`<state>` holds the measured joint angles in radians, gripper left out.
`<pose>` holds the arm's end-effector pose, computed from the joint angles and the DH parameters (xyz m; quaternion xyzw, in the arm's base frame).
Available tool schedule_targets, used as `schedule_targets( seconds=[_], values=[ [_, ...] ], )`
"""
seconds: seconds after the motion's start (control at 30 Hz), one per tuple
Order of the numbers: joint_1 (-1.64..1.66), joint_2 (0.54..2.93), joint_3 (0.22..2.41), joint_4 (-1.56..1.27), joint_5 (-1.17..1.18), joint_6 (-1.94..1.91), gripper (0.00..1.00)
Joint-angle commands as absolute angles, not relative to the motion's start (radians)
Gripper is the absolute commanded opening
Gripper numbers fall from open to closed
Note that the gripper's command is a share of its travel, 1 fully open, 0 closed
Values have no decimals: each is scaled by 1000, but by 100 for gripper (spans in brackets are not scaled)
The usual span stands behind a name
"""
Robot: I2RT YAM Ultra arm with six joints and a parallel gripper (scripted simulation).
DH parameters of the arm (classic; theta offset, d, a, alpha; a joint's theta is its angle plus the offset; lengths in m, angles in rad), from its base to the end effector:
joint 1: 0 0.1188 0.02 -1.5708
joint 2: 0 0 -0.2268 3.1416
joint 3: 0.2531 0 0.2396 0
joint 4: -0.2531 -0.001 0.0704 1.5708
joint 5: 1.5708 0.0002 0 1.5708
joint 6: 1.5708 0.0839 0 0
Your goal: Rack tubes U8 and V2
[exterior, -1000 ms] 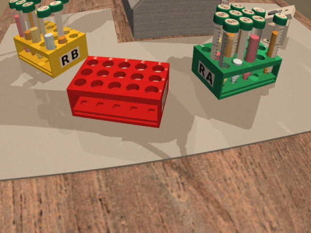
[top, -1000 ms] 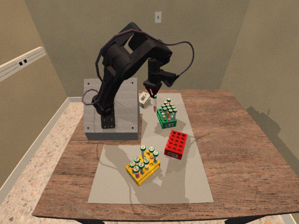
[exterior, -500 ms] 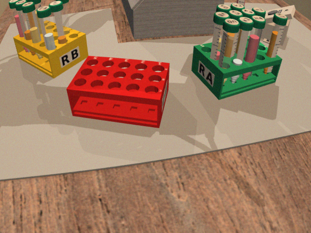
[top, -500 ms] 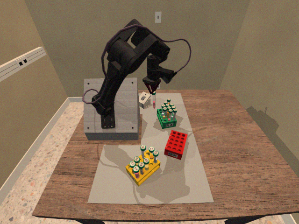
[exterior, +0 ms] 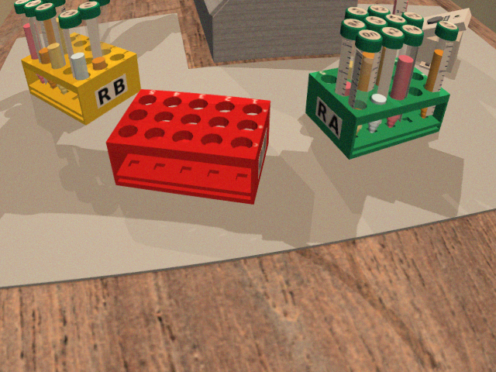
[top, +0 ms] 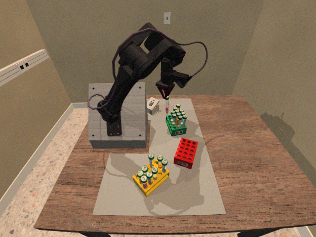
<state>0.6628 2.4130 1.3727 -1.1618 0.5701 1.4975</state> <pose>0.2440 0.1343 -0.0136 0.2900 0.8693 -0.3887 0.0954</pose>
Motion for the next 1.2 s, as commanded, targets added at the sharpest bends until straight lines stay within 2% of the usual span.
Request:
schedule_targets(
  seconds=[0.0,0.3,1.17],
  values=[
    [681,2427,1417,-1186,591,1479,0],
    [652,2463,1483,-1203,604,1457,0],
    [649,2448,1466,-1193,596,1465,0]
  ],
)
